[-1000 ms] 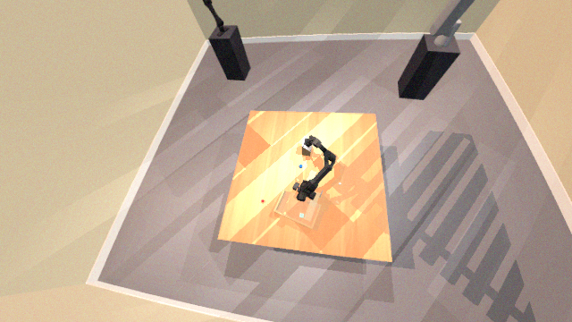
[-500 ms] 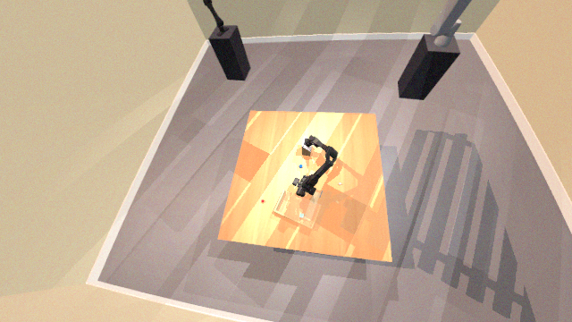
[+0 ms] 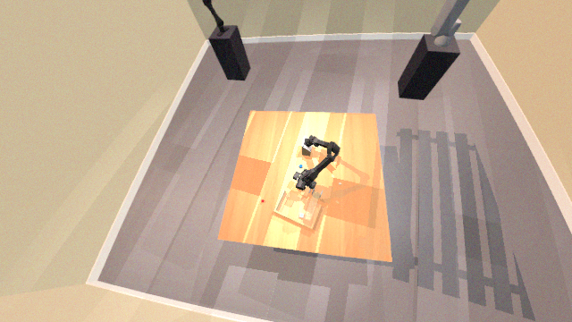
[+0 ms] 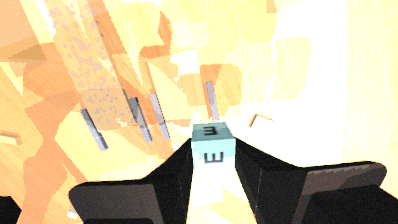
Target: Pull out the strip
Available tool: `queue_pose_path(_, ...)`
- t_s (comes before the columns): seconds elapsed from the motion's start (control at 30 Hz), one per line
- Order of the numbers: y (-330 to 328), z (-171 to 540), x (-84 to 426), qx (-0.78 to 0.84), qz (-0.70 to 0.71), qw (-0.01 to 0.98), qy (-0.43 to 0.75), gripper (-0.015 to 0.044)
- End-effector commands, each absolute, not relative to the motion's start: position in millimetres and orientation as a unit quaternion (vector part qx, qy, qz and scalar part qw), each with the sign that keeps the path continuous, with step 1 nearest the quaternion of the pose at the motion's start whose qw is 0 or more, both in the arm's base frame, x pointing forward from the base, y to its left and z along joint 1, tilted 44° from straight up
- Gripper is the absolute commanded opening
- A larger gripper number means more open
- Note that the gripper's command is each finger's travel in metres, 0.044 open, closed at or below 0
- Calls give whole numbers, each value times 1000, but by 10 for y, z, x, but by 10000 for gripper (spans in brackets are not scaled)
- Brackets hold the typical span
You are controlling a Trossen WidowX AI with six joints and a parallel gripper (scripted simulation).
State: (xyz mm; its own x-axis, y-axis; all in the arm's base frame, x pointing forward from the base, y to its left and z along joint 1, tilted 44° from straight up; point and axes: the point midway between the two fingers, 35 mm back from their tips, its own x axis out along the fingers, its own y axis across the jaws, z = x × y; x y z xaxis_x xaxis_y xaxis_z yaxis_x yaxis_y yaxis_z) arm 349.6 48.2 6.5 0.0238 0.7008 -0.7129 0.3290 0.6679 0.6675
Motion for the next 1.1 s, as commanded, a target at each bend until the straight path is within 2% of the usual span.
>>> queue_pose_path(0.0,455,75,3368,376,153,611,679,0)
queue_pose_path(0.33,441,33,3026,376,153,611,680,0)
queue_pose_path(0.63,194,281,3011,376,152,611,680,0)
queue_pose_path(1.07,187,288,3010,376,152,611,680,0)
